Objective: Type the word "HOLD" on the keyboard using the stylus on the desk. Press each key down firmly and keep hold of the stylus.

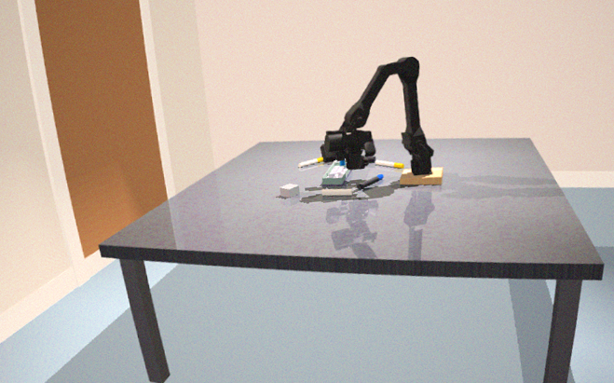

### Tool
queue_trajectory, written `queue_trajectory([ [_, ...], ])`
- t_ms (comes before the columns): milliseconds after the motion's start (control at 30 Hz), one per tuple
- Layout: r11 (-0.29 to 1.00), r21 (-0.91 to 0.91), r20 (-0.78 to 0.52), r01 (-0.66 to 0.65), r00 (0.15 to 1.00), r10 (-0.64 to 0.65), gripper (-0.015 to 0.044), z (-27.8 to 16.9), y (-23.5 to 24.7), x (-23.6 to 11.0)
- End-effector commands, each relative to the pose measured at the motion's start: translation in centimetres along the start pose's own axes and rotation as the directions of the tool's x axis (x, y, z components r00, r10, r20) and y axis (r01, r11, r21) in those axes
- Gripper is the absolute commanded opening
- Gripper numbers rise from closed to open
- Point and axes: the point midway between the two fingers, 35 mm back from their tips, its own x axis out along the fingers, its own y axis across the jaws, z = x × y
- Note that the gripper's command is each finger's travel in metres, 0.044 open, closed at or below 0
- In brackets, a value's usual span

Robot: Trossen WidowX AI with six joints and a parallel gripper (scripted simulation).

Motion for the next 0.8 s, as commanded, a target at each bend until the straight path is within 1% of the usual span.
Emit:
queue_trajectory([
  [0, 1.0, -0.004, -0.003, 0.0, 1.0, 0.0, 0.0081, 0.1, 0.0, 0.1],
  [433, 1.0, -0.004, -0.003, 0.0, 1.0, 0.0, 0.0081, 0.1, 0.0, 0.1],
  [767, 1.0, -0.004, -0.003, 0.0, 1.0, 0.0, 0.0081, -3.1, 0.0, -1.8],
])
